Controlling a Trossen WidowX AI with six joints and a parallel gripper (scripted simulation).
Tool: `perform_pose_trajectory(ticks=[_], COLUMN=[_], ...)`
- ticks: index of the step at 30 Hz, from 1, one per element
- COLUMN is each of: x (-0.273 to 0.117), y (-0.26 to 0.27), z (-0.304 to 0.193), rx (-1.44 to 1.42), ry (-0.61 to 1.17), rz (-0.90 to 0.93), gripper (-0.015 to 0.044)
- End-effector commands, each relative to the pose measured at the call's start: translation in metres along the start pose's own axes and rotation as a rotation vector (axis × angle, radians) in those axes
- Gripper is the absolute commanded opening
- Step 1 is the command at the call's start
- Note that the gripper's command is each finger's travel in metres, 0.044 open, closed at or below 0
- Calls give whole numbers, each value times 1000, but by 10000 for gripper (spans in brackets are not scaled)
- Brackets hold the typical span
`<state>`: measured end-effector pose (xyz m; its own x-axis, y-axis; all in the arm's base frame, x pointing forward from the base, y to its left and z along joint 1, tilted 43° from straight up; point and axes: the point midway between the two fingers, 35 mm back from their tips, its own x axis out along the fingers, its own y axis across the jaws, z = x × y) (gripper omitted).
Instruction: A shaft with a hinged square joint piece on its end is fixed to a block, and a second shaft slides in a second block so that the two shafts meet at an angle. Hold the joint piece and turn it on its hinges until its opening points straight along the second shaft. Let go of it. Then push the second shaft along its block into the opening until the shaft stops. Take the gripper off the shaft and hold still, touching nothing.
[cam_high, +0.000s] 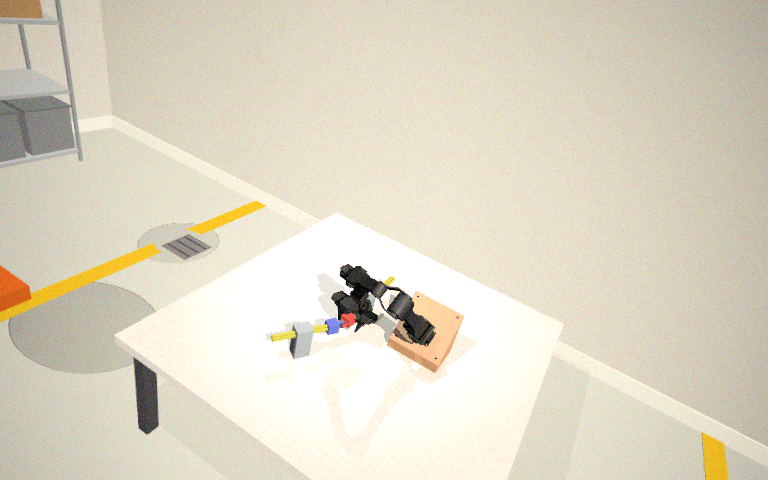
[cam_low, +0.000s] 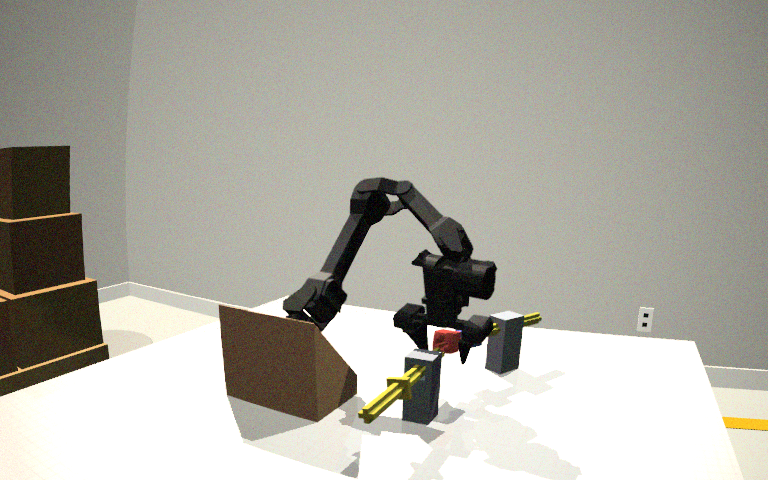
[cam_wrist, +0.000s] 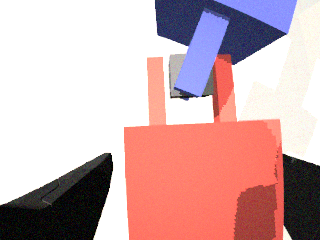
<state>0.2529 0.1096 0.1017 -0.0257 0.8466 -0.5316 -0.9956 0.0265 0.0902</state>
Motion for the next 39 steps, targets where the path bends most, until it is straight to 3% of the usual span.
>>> perform_pose_trajectory(ticks=[1,13,27,39], x=[0,0,-27,-28], y=[0,0,1,1], z=[0,0,11,12], rx=[3,3,-9,-9], ry=[1,6,443,464], rz=[1,2,-13,-15], gripper=[440,440,440,440])
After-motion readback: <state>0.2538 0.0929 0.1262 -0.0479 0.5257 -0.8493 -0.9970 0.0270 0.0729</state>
